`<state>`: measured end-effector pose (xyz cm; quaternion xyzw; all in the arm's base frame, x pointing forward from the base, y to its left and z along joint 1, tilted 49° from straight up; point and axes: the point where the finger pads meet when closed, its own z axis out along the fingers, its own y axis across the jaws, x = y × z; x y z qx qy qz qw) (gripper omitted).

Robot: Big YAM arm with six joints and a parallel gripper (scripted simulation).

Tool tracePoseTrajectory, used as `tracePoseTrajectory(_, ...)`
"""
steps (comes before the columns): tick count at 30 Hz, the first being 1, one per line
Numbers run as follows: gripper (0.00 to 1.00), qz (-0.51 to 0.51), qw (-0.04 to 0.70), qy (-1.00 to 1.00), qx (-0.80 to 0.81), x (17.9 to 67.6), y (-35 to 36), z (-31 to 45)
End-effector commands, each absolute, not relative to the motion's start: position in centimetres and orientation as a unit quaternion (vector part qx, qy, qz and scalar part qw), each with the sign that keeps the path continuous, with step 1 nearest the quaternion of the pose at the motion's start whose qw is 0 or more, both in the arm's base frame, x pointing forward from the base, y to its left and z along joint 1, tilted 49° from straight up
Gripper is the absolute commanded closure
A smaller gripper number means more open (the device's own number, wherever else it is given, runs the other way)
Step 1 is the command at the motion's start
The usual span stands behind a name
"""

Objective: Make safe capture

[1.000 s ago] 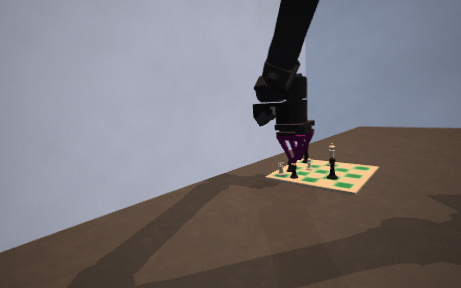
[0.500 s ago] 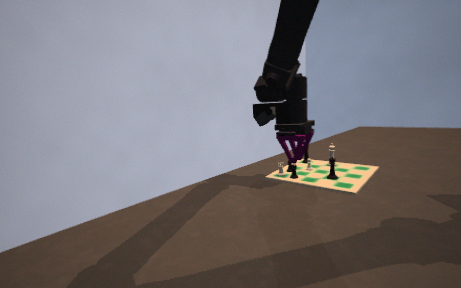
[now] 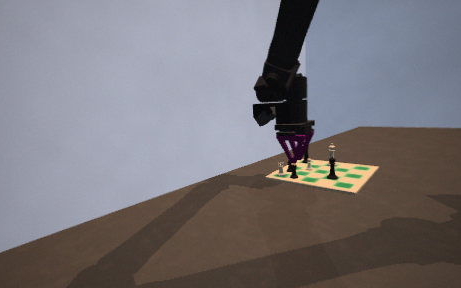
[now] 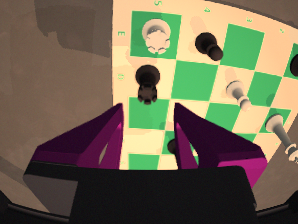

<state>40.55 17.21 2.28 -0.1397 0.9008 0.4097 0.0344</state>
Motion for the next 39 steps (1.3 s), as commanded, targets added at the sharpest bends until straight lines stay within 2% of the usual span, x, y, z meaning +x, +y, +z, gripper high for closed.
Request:
tracePoseTrajectory(1,0.64,0.409,0.041,0.901,-0.14,41.09,16.65,2.03)
tracePoseTrajectory(39,0.64,0.409,0.044,0.9,-0.144,41.92,17.29,2.7)
